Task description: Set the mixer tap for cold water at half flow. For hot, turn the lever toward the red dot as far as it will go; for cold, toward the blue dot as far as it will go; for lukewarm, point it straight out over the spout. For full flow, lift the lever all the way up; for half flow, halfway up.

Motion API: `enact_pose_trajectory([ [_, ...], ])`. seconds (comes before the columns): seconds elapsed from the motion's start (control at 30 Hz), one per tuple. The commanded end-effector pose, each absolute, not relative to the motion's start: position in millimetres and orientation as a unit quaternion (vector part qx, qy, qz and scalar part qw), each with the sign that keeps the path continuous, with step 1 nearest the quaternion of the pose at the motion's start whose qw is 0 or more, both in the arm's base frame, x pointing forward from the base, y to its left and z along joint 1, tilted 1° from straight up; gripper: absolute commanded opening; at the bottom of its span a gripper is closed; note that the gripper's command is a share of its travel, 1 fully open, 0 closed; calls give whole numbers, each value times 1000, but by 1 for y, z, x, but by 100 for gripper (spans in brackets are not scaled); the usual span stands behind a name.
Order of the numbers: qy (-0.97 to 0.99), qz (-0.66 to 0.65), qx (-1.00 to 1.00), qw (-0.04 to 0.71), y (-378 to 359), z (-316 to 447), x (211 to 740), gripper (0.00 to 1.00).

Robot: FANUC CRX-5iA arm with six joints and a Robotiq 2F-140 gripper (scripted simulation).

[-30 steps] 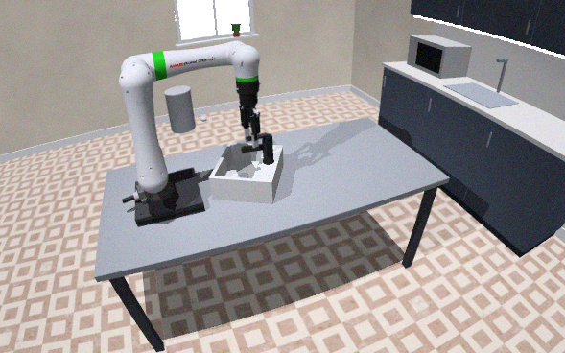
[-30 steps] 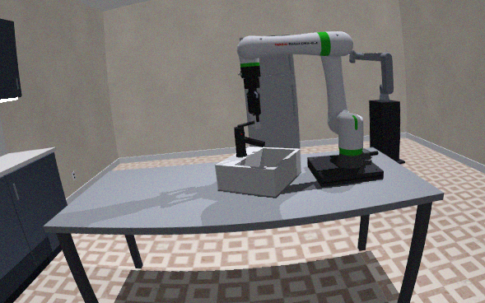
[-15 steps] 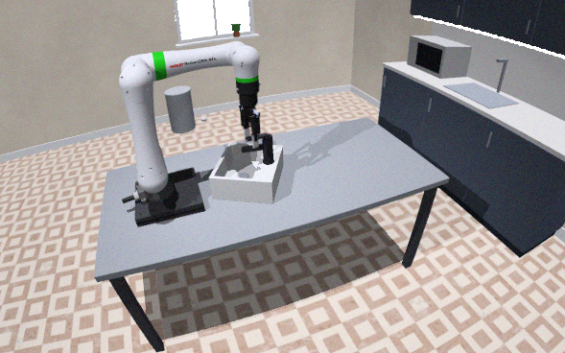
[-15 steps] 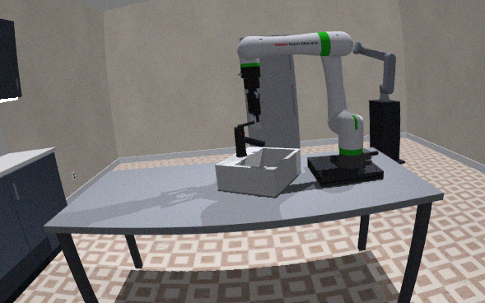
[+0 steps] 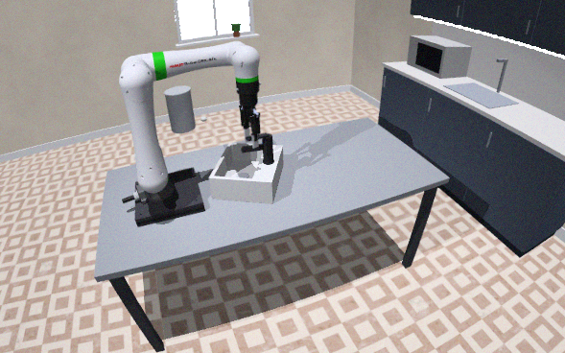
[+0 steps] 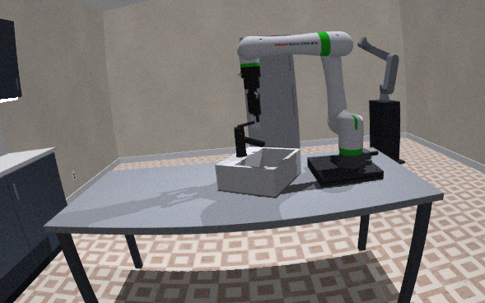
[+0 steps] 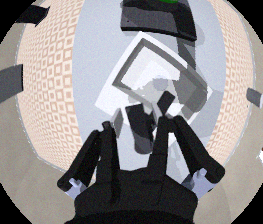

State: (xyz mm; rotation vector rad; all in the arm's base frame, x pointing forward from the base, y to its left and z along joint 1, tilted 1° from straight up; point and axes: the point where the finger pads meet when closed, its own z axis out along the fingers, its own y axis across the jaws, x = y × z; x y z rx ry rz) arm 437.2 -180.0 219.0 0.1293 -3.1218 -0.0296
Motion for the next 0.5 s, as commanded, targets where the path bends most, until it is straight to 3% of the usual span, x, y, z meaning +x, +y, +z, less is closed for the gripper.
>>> enact_pose_trajectory([
  [0.0, -999, -9, 41, 8, -180, 219, 437, 40],
  [0.4, -999, -9, 41, 8, -180, 219, 437, 40],
  [0.43, -999, -9, 41, 8, -180, 219, 437, 0],
  [0.47, -999, -9, 41, 8, -180, 219, 437, 0],
])
